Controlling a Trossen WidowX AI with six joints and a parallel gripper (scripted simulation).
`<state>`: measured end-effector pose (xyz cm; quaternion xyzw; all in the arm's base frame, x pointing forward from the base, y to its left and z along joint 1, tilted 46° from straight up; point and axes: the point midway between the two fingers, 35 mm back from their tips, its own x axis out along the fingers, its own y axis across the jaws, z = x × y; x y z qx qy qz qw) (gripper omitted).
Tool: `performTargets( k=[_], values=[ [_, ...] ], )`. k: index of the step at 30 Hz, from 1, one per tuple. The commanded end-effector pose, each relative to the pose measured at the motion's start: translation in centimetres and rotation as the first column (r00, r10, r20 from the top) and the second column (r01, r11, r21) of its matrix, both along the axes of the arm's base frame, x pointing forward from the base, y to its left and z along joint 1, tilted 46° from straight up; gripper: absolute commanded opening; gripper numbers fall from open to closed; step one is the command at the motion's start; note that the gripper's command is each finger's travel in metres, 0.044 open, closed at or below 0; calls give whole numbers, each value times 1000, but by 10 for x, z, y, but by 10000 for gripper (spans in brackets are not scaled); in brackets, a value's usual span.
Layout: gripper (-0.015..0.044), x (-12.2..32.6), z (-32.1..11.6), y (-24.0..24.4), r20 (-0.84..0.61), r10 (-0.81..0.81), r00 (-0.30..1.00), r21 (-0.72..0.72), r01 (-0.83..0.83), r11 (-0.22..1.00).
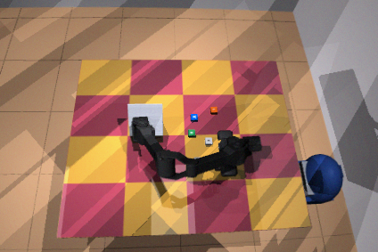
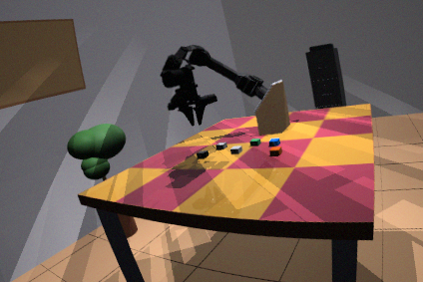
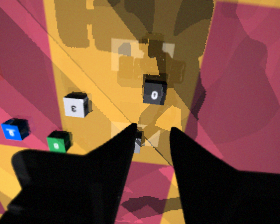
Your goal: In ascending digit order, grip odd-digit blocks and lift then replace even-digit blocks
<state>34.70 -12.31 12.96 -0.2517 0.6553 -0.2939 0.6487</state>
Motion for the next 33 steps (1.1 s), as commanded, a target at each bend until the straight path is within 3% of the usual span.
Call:
performTargets(
  k=[1, 9, 16, 23, 31, 33],
  values=[
    [120, 1, 3, 0, 7, -3, 1000, -6, 3, 1000],
    [120, 15, -31, 39, -4, 22, 1000, -6, -22, 1000],
    [120, 33, -115, 125, 2, 21, 1000, 17, -21, 1000],
    [120, 16, -196, 199, 9, 0, 1000, 9, 0, 1000],
    [120, 13, -204, 205, 10, -3, 1000, 6, 3, 1000],
    [173, 14, -214, 196, 10, -3, 1000, 7, 2, 1000]
  ],
)
